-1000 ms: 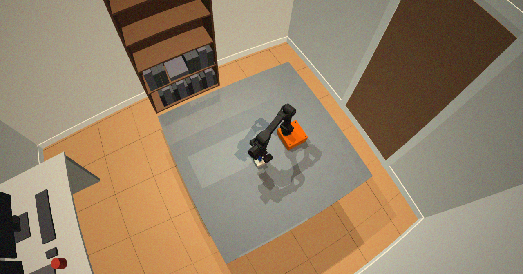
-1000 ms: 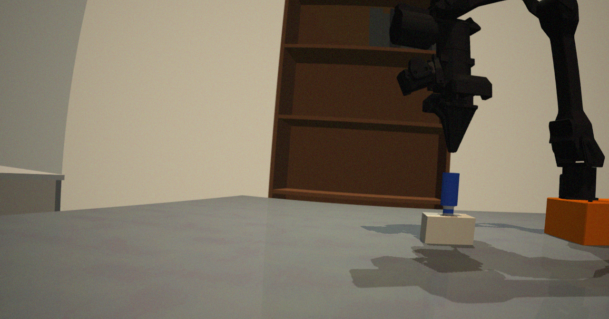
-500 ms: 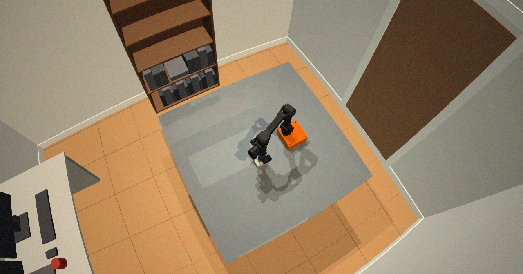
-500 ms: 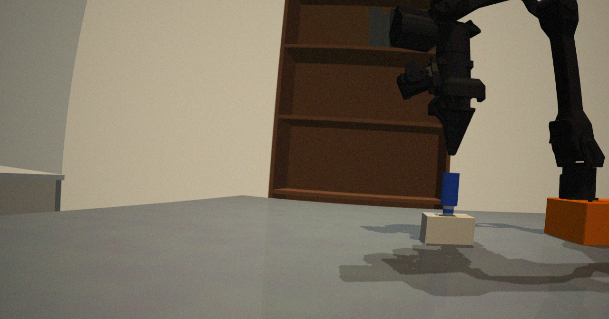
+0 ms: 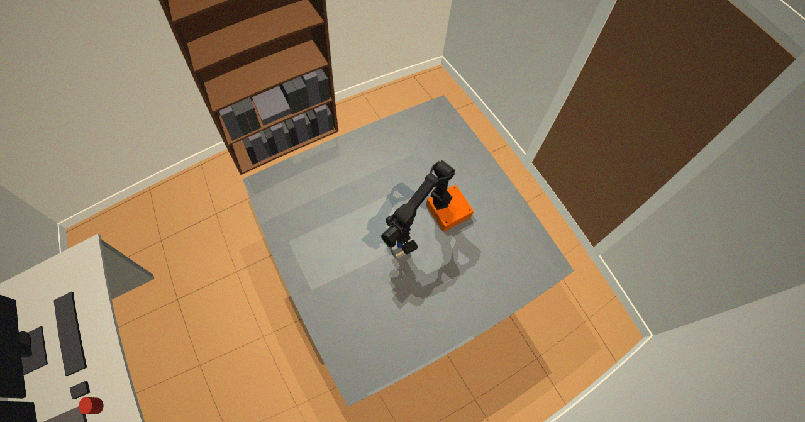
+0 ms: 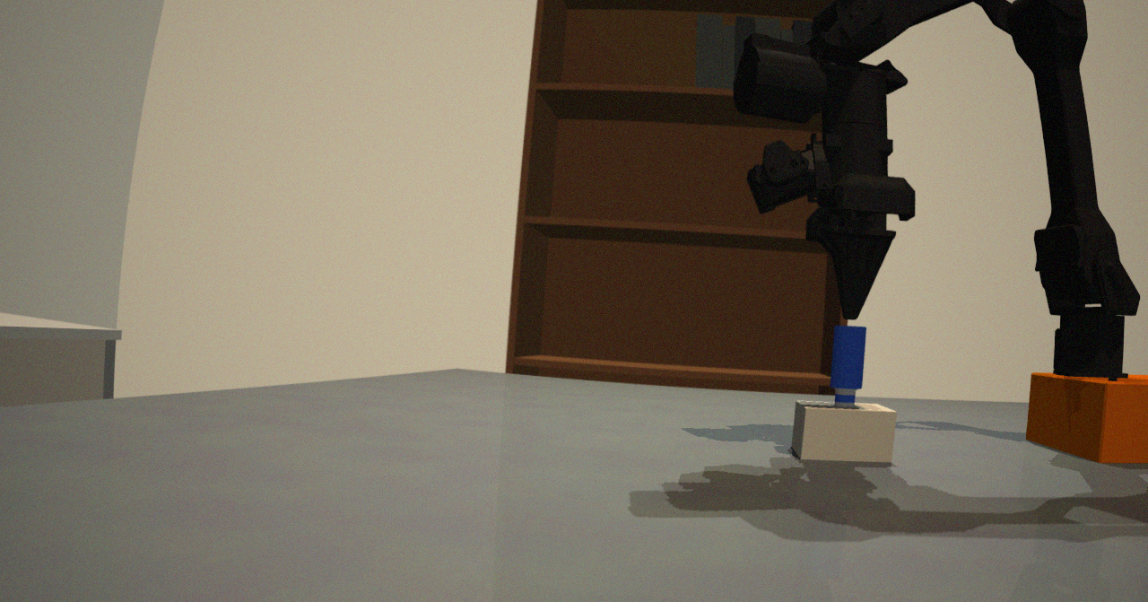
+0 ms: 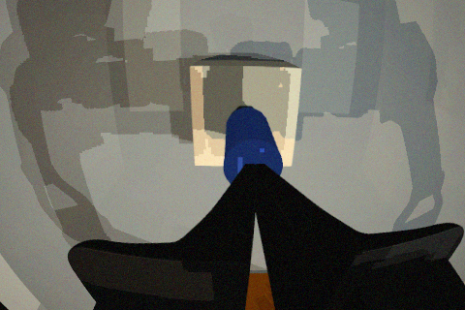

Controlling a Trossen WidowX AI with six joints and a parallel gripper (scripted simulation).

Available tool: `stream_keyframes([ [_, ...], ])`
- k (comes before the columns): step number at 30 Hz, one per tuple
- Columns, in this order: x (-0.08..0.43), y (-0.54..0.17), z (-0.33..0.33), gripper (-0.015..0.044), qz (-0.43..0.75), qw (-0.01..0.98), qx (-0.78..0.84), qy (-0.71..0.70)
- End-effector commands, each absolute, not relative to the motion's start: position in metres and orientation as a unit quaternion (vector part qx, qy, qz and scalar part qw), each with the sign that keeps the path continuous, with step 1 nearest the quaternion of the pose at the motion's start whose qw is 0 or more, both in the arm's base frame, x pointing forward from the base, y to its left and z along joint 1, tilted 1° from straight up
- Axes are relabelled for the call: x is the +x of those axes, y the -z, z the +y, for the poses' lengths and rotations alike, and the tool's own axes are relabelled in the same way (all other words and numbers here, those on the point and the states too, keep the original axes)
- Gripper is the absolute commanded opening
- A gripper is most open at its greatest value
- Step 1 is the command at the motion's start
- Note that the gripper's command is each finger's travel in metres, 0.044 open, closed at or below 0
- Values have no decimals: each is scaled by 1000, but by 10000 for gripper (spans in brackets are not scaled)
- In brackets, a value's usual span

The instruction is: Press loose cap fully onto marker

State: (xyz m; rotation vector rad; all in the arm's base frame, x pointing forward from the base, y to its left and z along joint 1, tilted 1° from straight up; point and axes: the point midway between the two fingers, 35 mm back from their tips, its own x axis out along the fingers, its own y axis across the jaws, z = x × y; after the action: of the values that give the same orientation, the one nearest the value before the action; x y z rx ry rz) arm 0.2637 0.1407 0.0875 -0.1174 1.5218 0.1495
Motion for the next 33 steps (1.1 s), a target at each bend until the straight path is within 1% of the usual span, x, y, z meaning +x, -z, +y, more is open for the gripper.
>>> stream_keyframes([
  [1,263,-80,141,0,689,720,-51,-66],
  [9,265,-71,142,0,689,720,-51,-66],
  [17,266,-78,142,0,686,722,-52,-69],
  [24,263,-157,140,0,687,722,-52,-68],
  [30,262,-165,139,0,687,722,-52,-68],
  [33,262,-165,139,79,687,722,-52,-68],
])
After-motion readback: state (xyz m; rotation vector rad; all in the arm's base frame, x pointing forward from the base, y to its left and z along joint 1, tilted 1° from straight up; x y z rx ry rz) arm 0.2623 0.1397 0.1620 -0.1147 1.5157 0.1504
